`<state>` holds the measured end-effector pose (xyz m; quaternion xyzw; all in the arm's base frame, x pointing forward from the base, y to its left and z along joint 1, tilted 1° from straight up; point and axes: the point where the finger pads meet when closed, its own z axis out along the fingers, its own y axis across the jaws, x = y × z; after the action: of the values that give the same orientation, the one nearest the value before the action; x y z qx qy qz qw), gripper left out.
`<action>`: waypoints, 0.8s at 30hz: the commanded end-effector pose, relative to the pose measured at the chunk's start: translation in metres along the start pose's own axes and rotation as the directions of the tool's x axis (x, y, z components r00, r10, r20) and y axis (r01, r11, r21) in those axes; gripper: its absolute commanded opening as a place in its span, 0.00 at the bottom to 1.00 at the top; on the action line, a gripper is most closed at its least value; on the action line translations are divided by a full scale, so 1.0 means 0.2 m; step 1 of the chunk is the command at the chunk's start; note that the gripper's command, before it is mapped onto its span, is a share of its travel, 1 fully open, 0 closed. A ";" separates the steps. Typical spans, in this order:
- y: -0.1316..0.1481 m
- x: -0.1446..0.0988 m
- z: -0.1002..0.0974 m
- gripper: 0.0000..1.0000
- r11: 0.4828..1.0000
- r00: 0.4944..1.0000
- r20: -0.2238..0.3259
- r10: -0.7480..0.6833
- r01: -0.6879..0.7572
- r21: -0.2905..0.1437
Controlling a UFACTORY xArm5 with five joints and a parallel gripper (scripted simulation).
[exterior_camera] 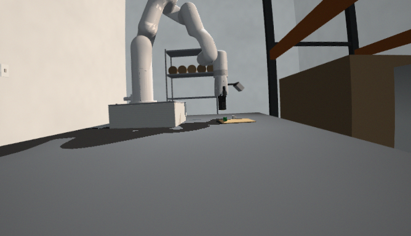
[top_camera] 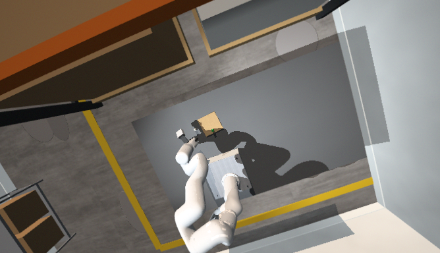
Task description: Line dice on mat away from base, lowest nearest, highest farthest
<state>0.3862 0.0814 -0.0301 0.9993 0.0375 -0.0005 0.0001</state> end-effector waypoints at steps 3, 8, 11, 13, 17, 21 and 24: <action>0.00 0.00 -0.19 0.11 1.000 1.000 0.000 0.000 0.000 0.000; 0.01 0.00 -0.27 0.11 1.000 1.000 0.000 0.000 0.000 0.000; 0.01 0.00 -0.27 0.11 1.000 1.000 0.000 0.000 0.000 0.000; 0.01 0.00 -0.27 0.11 1.000 1.000 0.000 0.000 0.000 0.000; 0.01 0.00 -0.27 0.11 1.000 1.000 0.000 0.000 0.000 0.000; 0.17 0.04 -0.28 0.11 0.998 0.998 0.002 0.055 -0.055 0.000; 0.31 0.06 -0.28 0.11 0.995 0.995 0.004 0.103 -0.103 0.000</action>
<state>0.3916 0.0553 0.0241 0.9999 0.0152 -0.0031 0.0004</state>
